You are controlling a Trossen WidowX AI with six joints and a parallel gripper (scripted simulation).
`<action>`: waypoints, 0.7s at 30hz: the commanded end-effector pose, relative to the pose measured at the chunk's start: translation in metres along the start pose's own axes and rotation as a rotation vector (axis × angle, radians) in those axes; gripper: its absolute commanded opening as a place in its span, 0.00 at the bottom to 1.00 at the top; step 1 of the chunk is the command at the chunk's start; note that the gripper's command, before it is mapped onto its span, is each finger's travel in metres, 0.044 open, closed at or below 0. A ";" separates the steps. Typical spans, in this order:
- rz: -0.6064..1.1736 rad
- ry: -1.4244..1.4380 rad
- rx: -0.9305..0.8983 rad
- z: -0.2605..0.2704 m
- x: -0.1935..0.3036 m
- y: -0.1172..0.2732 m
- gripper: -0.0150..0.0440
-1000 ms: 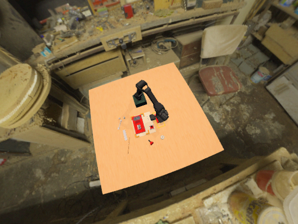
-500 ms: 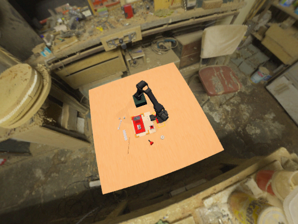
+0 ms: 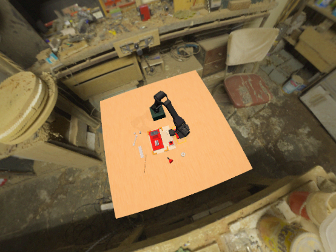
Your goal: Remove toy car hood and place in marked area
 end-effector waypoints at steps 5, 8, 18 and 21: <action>0.002 -0.005 -0.002 0.000 0.000 -0.005 0.25; 0.002 -0.005 -0.002 0.000 0.000 -0.006 0.25; 0.002 -0.005 -0.002 0.000 0.000 -0.011 0.25; 0.002 -0.005 -0.002 0.000 0.000 -0.012 0.25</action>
Point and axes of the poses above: the point midway between the two fingers, 35 mm back from their tips, its own y axis back along the fingers, its own z axis across the jaws, x = y × z, the point moved 9 cm from there along y, back along the fingers, and after that the axes turned 14 degrees about -y, right-handed, at the moved point
